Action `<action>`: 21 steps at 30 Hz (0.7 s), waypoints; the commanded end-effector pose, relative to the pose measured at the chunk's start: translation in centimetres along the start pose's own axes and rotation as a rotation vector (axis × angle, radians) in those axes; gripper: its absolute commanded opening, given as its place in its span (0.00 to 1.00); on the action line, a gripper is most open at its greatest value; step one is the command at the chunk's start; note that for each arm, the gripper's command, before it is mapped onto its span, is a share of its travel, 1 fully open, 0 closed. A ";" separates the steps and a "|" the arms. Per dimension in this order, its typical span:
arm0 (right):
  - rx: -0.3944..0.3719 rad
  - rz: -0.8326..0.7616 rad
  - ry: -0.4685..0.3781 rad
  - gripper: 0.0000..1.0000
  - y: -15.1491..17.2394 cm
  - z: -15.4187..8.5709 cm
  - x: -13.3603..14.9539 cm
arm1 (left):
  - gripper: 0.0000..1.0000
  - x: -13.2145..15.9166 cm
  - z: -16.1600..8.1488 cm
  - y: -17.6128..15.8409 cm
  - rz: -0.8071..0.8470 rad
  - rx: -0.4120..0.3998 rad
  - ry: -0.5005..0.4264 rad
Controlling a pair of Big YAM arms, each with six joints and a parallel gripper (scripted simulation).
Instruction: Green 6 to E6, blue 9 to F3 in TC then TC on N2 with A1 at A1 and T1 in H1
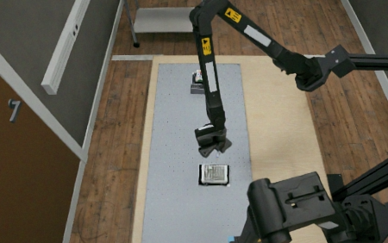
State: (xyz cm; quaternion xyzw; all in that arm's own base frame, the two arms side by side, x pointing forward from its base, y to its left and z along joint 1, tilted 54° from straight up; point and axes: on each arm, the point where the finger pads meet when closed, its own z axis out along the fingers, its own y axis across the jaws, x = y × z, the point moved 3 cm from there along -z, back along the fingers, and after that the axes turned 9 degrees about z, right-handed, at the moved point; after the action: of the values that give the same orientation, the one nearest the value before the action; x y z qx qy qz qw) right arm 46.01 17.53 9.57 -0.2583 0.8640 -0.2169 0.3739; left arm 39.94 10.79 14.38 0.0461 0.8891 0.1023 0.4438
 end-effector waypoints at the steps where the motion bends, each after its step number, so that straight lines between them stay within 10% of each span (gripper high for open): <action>1: -0.028 -0.012 0.022 0.09 2.0 0.5 0.2 | 1.00 0.0 0.0 0.0 0.004 0.001 -0.002; 21: 0.014 -0.009 0.066 0.09 3.1 1.1 0.2 | 1.00 0.0 0.0 0.0 0.004 0.001 -0.002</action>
State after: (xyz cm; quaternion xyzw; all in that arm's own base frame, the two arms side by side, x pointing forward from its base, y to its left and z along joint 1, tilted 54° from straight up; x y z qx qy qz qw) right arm 45.87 20.79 8.67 -0.2598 0.8649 -0.2235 0.3667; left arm 39.94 10.79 14.38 0.0461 0.8891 0.1023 0.4438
